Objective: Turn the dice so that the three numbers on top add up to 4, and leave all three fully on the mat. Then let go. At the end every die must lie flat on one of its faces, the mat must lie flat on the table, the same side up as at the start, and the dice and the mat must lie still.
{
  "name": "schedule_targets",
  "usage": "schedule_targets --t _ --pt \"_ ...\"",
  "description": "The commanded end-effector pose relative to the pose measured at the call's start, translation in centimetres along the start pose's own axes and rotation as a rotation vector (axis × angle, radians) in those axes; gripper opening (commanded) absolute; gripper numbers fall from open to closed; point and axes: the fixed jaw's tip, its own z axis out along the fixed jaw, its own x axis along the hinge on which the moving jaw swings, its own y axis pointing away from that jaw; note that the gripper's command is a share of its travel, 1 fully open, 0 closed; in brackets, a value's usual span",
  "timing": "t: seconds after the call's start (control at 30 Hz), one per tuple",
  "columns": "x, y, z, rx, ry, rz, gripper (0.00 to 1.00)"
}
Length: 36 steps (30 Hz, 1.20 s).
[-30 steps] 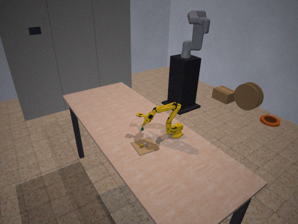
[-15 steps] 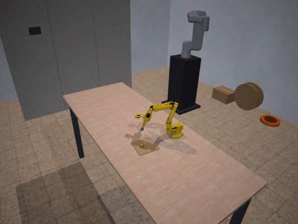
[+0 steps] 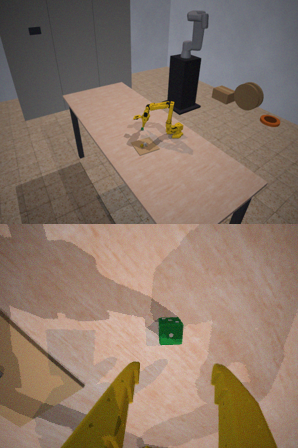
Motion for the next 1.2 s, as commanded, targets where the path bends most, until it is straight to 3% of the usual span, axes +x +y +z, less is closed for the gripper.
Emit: schedule_targets --t 0.0,0.1,1.17 --pt "-0.72 0.14 -0.68 -0.028 0.246 -0.12 0.25" --pt "-0.72 0.14 -0.68 -0.031 0.274 -0.133 0.25" --pt "-0.69 0.14 -0.32 -0.031 0.274 -0.133 0.25"
